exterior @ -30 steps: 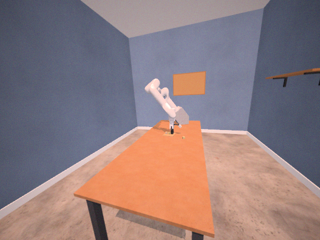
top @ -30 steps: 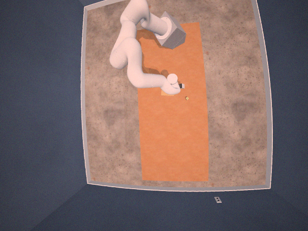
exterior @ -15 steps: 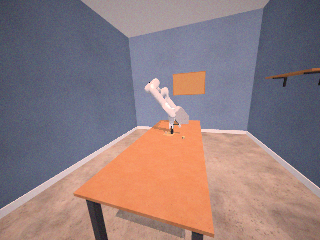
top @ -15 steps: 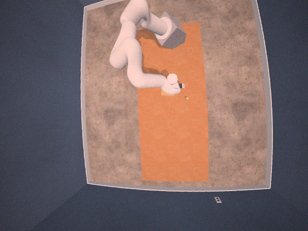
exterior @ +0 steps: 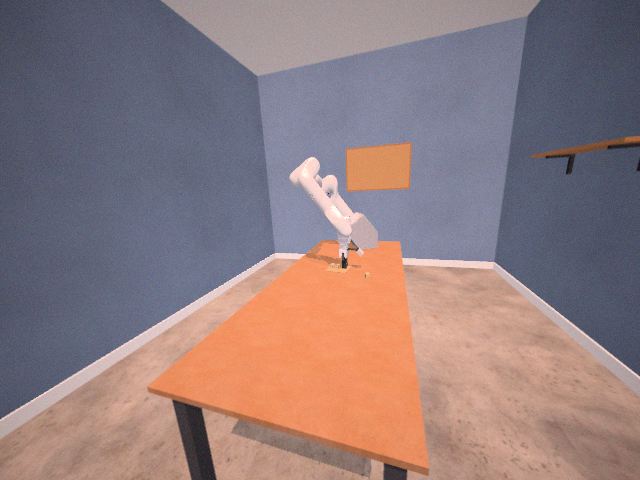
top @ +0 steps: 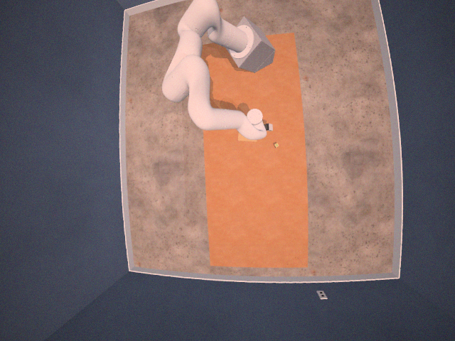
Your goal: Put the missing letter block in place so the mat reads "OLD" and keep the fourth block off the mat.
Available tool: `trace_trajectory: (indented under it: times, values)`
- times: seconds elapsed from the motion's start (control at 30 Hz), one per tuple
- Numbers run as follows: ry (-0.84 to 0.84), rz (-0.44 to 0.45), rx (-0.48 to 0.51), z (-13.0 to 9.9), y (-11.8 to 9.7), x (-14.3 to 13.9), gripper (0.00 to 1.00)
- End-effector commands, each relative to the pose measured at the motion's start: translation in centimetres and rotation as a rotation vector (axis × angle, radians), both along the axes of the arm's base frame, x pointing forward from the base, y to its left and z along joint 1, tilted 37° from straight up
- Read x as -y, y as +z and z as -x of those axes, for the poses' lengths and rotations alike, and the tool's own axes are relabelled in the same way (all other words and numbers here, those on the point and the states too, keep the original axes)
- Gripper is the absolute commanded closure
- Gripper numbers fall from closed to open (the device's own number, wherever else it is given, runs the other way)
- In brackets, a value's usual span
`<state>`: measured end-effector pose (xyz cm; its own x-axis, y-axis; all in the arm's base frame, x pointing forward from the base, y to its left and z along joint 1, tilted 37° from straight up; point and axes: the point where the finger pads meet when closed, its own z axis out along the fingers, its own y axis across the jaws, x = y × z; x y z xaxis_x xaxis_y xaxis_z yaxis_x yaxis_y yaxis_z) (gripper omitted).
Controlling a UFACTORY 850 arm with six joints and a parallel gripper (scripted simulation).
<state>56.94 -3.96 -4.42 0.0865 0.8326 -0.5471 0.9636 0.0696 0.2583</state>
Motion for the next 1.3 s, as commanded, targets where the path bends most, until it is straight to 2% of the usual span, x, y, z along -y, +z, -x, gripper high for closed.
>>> trace_trajectory:
  times: [0.0,1.27]
  values:
    - [0.001,0.0,0.001,-0.07,0.05,-0.05,0.79]
    - [0.001,0.0,0.001,-0.16,-0.25,0.15,0.79]
